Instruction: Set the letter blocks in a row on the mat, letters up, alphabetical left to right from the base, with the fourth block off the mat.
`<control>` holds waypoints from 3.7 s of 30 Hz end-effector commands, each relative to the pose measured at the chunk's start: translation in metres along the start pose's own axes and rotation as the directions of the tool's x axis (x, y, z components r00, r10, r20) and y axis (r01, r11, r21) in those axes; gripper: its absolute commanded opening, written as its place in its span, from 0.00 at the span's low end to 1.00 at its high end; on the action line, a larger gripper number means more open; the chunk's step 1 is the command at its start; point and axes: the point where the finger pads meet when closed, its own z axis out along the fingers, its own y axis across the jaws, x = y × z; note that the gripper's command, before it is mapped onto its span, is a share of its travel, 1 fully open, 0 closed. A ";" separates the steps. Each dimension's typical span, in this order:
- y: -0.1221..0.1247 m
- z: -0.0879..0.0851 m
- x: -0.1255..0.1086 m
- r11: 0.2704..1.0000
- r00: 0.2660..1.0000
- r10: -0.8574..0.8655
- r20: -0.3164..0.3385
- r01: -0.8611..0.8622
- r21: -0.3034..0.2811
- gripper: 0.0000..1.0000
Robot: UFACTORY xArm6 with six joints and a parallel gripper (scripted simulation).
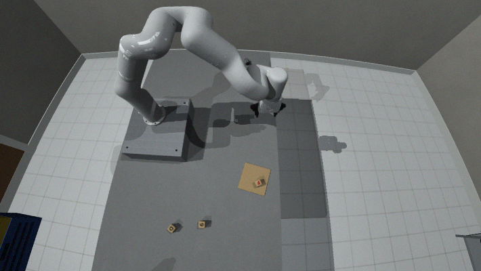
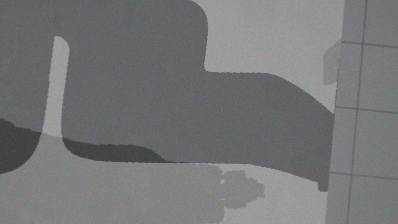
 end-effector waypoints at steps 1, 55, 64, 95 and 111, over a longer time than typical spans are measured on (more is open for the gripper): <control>0.009 -0.003 0.041 0.990 0.990 -0.139 0.001 0.139 -0.003 1.00; 0.003 0.008 0.204 0.972 0.972 -0.235 0.013 0.235 -0.005 1.00; 0.003 0.016 0.204 0.999 0.999 0.045 0.011 -0.045 -0.008 1.00; 0.003 0.041 0.203 0.643 0.643 0.766 0.002 -0.766 -0.014 1.00; 0.003 0.041 0.203 0.632 0.632 0.775 0.001 -0.775 -0.014 0.69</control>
